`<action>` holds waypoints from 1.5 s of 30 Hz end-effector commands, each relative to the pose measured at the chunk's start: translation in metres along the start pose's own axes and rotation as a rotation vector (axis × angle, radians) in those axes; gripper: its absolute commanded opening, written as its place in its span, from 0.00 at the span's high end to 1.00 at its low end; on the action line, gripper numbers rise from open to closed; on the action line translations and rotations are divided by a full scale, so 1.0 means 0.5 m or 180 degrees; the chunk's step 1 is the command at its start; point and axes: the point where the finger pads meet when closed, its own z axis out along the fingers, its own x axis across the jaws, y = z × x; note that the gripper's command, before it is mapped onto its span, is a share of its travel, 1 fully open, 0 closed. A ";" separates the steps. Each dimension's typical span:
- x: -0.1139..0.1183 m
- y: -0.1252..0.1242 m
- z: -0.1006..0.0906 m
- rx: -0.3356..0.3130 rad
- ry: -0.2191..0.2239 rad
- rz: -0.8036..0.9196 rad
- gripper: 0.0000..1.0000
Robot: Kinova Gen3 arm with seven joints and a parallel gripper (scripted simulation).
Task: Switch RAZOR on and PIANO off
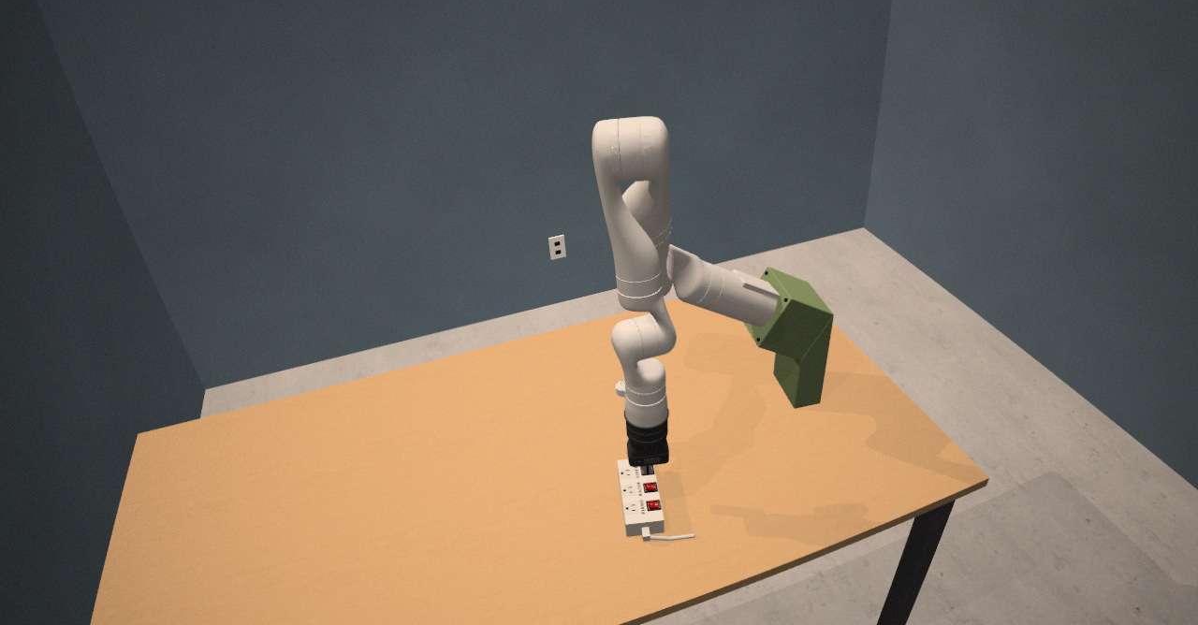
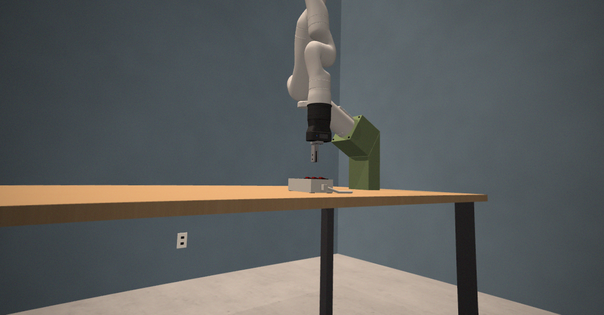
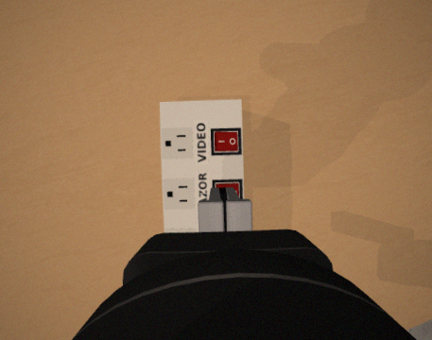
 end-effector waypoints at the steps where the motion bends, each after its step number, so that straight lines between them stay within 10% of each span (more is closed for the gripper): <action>1: -0.001 -0.001 0.003 0.0004 -0.0003 0.0001 1.00; 45: -0.001 -0.001 0.083 0.0004 -0.0003 0.0001 1.00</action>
